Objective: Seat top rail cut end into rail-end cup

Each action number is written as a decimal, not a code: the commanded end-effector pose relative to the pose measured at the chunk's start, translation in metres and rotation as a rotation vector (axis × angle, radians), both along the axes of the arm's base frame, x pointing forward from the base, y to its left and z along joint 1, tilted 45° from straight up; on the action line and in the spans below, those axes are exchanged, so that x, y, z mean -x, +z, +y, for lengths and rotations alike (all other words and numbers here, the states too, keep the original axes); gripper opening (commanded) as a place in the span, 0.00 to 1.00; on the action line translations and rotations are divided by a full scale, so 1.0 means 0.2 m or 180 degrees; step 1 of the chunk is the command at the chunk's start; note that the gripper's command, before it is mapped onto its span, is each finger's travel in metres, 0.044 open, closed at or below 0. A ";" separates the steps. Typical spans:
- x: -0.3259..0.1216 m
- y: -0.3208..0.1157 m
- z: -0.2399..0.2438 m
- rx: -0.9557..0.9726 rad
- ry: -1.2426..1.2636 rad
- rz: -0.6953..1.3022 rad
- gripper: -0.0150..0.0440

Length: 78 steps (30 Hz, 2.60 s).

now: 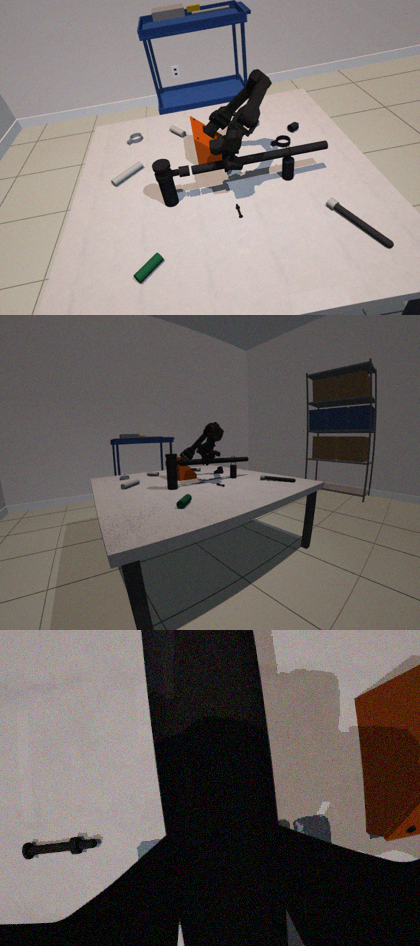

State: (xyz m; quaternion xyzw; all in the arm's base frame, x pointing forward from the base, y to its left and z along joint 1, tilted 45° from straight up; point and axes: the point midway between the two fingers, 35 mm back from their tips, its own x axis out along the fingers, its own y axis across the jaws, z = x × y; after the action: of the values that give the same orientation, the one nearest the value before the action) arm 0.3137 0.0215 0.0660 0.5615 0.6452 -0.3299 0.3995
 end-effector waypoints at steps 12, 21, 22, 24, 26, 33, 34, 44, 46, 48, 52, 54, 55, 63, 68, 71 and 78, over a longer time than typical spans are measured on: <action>0.00 -0.05 -0.06 0.0026 -0.0017 0.0008 0.25; 0.00 -0.05 -0.06 0.0026 -0.0017 0.0008 0.25; 0.00 -0.05 -0.06 0.0026 -0.0017 0.0008 0.25; 0.00 -0.05 -0.06 0.0026 -0.0017 0.0008 0.25; 0.00 -0.05 -0.06 0.0026 -0.0017 0.0008 0.25; 0.00 -0.05 -0.06 0.0026 -0.0017 0.0008 0.25; 0.00 -0.05 -0.06 0.0026 -0.0017 0.0008 0.25; 0.00 -0.05 -0.05 0.0015 -0.0012 0.0012 0.25; 0.00 -0.05 -0.04 -0.0007 -0.0003 0.0021 0.25; 0.00 -0.05 -0.03 -0.0018 0.0001 0.0026 0.25; 0.00 -0.05 -0.03 -0.0018 0.0001 0.0026 0.25; 0.00 -0.05 -0.03 -0.0017 0.0001 0.0026 0.25; 0.00 -0.05 -0.03 -0.0016 0.0001 0.0026 0.25; 0.00 -0.04 -0.03 -0.0004 -0.0001 0.0026 0.25; 0.00 -0.04 -0.04 0.0004 -0.0002 0.0025 0.25; 0.00 -0.04 -0.04 0.0009 -0.0002 0.0025 0.25; 0.00 -0.04 -0.05 0.0016 -0.0003 0.0025 0.25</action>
State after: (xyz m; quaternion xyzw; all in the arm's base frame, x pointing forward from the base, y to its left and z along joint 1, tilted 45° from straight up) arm 0.3127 0.0163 0.0569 0.5608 0.6485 -0.3304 0.3948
